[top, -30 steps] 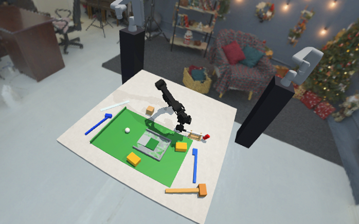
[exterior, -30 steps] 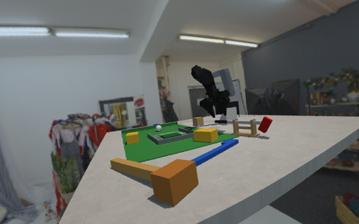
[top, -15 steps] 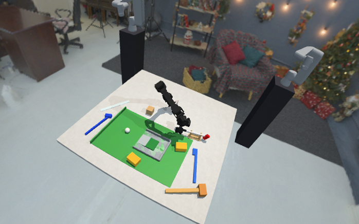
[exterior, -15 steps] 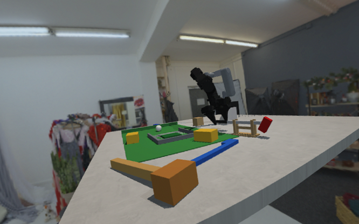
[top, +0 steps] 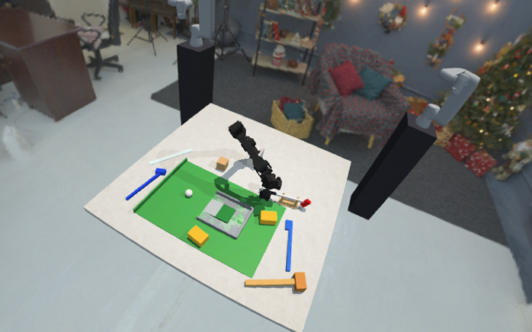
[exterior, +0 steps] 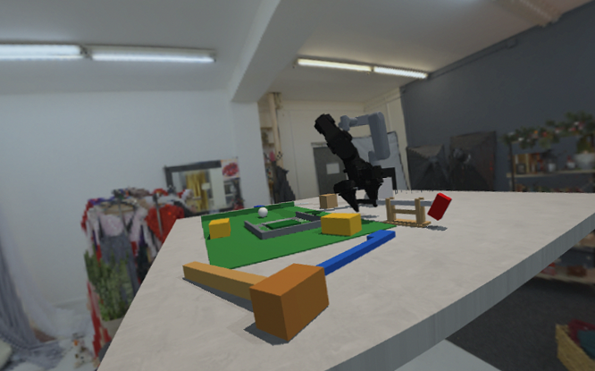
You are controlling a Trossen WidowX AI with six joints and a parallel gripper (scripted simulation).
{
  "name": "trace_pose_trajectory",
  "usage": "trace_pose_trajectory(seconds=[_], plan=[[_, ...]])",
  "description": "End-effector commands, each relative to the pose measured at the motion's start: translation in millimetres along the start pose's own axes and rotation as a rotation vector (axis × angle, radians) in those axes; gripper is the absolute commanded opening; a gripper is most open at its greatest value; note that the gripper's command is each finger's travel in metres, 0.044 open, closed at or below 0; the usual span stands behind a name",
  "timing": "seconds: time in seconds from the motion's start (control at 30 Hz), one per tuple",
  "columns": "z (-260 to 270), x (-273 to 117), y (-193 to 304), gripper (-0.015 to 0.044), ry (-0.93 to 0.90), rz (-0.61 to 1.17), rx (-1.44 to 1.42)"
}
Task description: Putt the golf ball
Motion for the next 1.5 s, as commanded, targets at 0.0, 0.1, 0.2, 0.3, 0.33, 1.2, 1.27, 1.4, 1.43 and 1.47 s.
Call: trace_pose_trajectory(seconds=[0.0, 0.1, 0.2, 0.3, 0.33, 1.2, 1.27, 1.4, 1.43, 1.47], plan=[[3, 7, 3, 0.0440, -0.009, 0.010, -0.007], [3, 8, 3, 0.0440, -0.009, 0.010, -0.007], [1, 5, 2, 0.0387, -0.005, 0.002, 0.000], [1, 5, 2, 0.0309, -0.005, 0.002, 0.000], [1, 5, 2, 0.0282, -0.005, 0.002, 0.000], [-5, -41, -13, 0.0000, -0.004, -0.001, -0.001], [-5, -54, -17, 0.0000, -0.004, -0.002, -0.001], [-3, -82, -24, 0.0000, -0.005, -0.002, -0.001], [-2, -87, -25, 0.0000, -0.006, -0.002, -0.002], [-2, -91, -26, 0.0000, -0.006, -0.002, -0.002]])
Point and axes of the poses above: the point midway between the two fingers, 35 mm back from their tips, its own x axis out along the fingers, its own z axis across the jaws, y = z × x, the point moved 6 cm from there along -x, back along the fingers, and after that the axes turned 5 degrees about -x, right-handed, at the moved point
